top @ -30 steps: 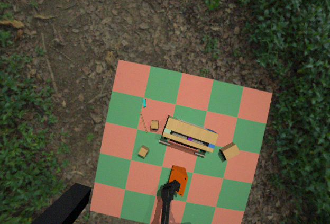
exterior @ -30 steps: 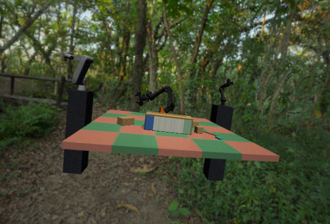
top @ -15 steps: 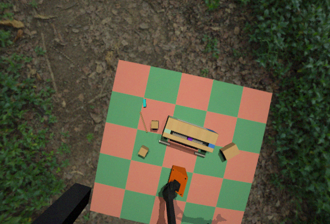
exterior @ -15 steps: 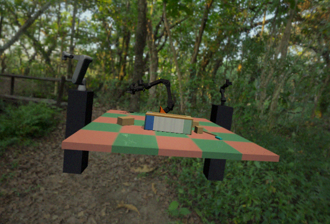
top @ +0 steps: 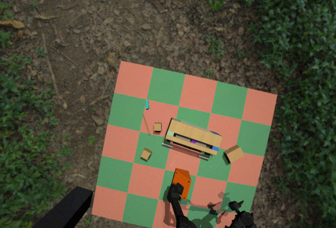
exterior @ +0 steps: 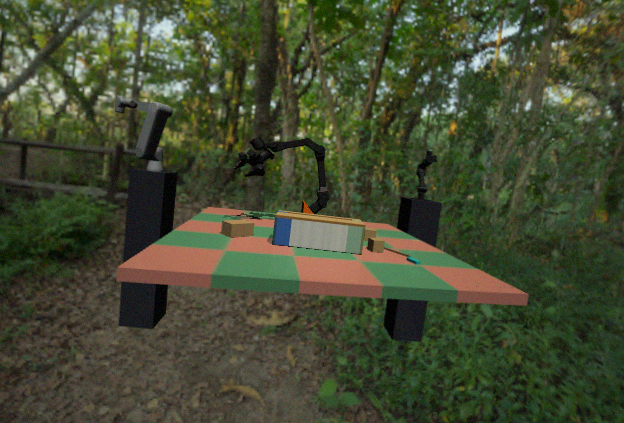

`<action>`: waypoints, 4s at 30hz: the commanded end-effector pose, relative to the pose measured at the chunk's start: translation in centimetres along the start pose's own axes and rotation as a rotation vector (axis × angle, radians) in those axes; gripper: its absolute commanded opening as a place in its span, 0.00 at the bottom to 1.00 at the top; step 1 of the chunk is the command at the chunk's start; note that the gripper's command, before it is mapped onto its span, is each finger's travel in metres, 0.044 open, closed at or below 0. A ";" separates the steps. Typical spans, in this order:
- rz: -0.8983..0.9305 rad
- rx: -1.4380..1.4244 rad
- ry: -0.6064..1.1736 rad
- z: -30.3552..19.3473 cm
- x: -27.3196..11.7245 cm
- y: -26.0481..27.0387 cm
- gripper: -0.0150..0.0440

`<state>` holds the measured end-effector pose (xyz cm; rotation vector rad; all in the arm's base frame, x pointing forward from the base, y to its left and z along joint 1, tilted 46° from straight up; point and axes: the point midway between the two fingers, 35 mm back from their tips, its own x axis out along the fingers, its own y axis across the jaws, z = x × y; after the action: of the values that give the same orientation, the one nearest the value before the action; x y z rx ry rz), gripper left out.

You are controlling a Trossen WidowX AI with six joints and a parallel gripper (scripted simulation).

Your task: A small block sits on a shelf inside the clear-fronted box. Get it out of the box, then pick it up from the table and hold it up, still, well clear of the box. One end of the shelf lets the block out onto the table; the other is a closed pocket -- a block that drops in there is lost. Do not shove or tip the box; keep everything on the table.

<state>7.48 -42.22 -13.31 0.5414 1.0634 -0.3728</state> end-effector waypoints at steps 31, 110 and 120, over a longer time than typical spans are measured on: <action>1.245 -1.681 -0.067 5.2 -5.4 44.8 0.93; 1.249 -1.685 -0.071 -0.6 -4.8 52.1 0.93; 1.250 -1.684 -0.071 -0.9 -6.2 53.8 0.93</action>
<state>32.92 1.62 4.23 -0.4189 0.4825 1.5030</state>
